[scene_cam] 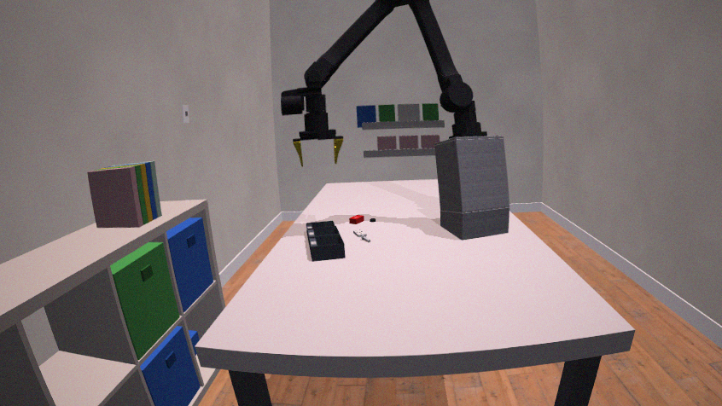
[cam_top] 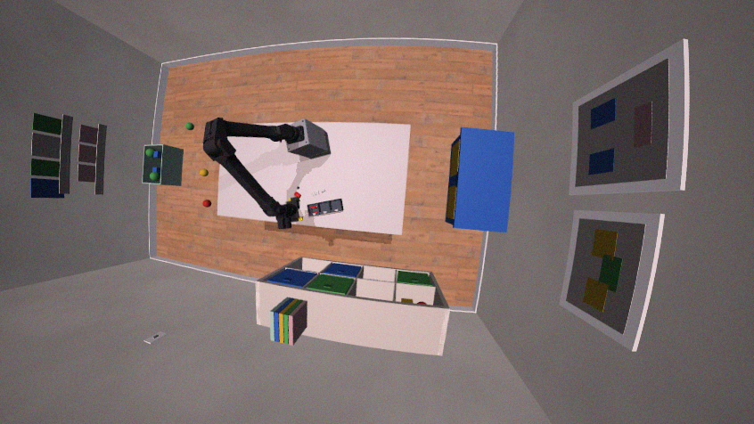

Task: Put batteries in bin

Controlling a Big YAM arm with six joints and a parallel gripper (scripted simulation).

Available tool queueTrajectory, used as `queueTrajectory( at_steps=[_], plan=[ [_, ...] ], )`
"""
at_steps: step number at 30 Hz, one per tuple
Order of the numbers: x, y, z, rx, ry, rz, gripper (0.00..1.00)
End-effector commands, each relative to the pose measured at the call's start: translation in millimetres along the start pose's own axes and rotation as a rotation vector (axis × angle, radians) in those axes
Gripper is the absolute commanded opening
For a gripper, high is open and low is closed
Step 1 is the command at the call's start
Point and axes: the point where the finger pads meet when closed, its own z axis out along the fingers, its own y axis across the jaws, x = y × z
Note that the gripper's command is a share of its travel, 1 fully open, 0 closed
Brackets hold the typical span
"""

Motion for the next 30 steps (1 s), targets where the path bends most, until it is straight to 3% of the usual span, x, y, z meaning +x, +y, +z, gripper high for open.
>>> queueTrajectory(
  at_steps=[1,30],
  plan=[
    [3.7,9.2,1.0,-0.015,-0.006,0.003,1.00],
    [2.2,18.0,-2.9,-0.030,-0.008,0.006,1.00]
  ],
)
